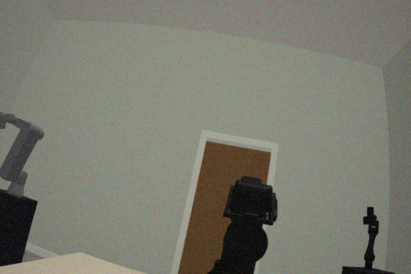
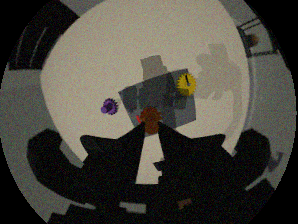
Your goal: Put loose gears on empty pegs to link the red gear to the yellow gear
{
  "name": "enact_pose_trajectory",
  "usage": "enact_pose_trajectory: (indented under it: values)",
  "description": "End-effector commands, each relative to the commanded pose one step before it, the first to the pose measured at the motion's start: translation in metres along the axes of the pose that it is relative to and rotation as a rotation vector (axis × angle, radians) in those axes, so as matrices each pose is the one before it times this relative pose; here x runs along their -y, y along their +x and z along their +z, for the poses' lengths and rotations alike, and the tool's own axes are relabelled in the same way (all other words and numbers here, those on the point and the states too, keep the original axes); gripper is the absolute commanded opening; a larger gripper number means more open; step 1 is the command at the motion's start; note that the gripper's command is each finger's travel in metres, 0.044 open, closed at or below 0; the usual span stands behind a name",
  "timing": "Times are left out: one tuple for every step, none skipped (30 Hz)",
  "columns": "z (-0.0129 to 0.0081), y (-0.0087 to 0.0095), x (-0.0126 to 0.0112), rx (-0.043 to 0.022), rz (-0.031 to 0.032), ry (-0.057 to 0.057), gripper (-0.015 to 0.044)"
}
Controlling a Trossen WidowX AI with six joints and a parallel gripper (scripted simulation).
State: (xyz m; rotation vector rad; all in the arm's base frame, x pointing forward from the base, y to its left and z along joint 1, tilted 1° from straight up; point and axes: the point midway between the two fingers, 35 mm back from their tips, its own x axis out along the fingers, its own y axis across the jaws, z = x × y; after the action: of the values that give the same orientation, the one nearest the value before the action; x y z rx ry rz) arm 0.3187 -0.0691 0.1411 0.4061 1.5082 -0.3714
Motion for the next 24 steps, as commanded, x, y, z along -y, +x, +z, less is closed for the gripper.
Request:
enact_pose_trajectory:
  values:
    - [0.00156,0.0065,0.00918,-0.00583,0.0001,-0.0008,0.0]
    - [0.0006,0.00127,0.00241,-0.00005,-0.00032,0.0002,0.0]
    - [0.00058,0.00127,0.00241,-0.00006,-0.00031,0.0002,0.0]
    - [0.00055,0.00127,0.00242,-0.00006,-0.00031,0.0002,0.0]
    - [0.00053,0.00127,0.00242,-0.00007,-0.00031,0.0002,0.0]
    - [0.0005,0.00127,0.00243,-0.00007,-0.00031,0.0002,0.0]
    - [0.00048,0.00127,0.00243,-0.00008,-0.0003,0.0002,0.0]
    - [0.00046,0.00127,0.00244,-0.00008,-0.0003,0.0002,0.0]
    - [0.00043,0.00127,0.00244,-0.00008,-0.0003,0.0002,0.0]
    - [0.00034,0.00105,0.00203,-0.00007,-0.00025,0.0002,0.0]
    - [0.0002,0.00063,0.00122,-0.00005,-0.00015,0.0001,0.0]
    - [0.00006,0.00021,0.00041,-0.00002,-0.00005,0.0,0.0]
    - [0.0,-0.00021,0.0,0.0,0.0,0.0,0.0]
    - [0.00001,-0.00043,0.0,0.0,0.0,0.0,0.0]
    - [0.00001,-0.00053,0.0,0.0,0.0,0.0,0.0]
    - [0.00001,-0.00068,0.00001,0.0,0.0,0.0,0.0]
    - [0.00001,-0.00087,0.00001,0.0,0.0,0.0,0.0]
    - [0.0,-0.00072,0.00001,0.0,0.0,0.0,0.0]
    - [0.0,-0.00025,0.0,0.0,0.0,0.0,0.0]
    - [0.0,0.0,0.0,0.0,0.0,0.0,0.0]
    - [0.0,0.0,0.0,0.0,0.0,0.0,0.0]
    - [0.0,0.0,0.0,0.0,0.0,0.0,0.0]
    - [0.0,0.0,0.0,0.0,0.0,0.0,0.0]
    - [0.0,0.0,0.0,0.0,0.0,0.0,0.0]
